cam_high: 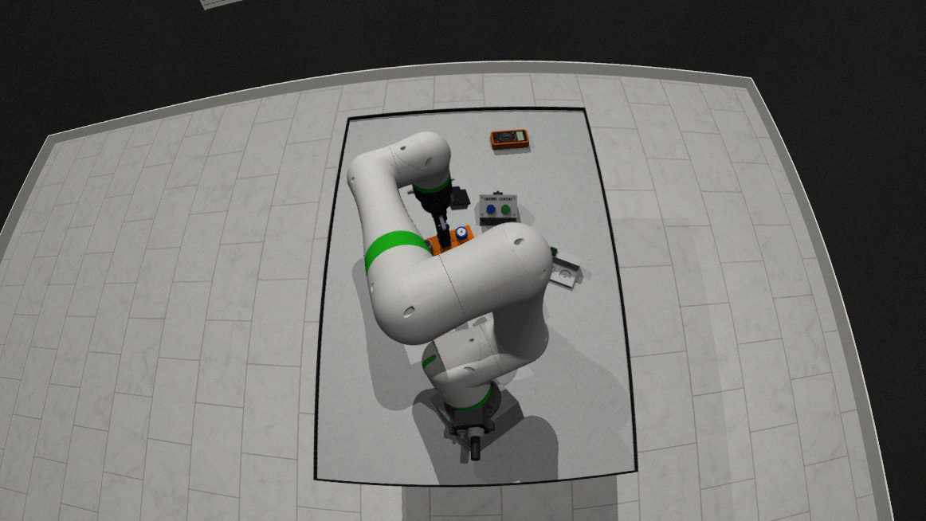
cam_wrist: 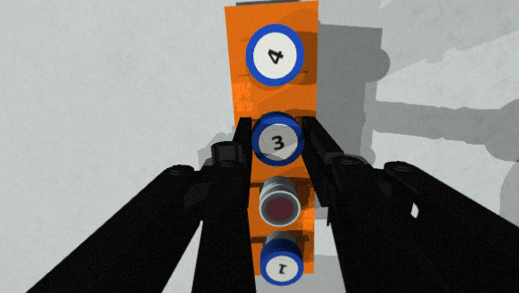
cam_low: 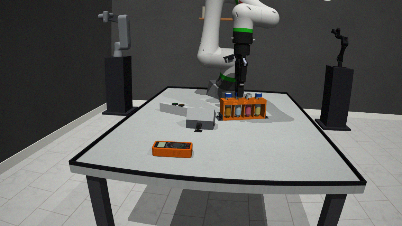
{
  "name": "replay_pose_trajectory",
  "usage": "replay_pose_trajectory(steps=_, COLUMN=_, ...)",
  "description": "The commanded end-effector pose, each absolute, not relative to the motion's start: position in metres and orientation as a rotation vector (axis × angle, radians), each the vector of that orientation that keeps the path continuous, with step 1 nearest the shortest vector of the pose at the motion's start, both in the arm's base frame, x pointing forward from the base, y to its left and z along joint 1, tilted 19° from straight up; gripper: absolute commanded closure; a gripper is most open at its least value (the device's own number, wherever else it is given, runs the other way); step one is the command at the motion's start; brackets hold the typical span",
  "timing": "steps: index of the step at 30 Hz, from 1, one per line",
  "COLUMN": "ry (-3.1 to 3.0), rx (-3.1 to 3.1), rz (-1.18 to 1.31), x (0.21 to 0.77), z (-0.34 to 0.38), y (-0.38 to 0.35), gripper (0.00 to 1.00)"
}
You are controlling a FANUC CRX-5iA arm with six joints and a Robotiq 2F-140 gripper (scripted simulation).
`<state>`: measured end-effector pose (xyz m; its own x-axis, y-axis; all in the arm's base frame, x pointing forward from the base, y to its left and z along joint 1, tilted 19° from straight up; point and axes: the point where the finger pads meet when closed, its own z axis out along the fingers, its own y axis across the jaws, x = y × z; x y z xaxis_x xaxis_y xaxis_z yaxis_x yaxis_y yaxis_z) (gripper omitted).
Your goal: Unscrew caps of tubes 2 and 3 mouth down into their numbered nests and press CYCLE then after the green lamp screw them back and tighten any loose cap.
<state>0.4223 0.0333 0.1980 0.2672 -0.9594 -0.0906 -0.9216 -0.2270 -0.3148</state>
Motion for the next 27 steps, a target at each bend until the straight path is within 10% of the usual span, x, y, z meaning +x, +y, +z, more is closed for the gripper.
replay_pose_trajectory(steps=1, ry=1.409, rx=-2.449, rz=-0.205, x=0.4228, z=0.199, y=0.0328, gripper=0.7)
replay_pose_trajectory(steps=27, ry=1.038, rx=-2.648, rz=-0.271, x=0.4228, z=0.1988, y=0.0329, gripper=0.59)
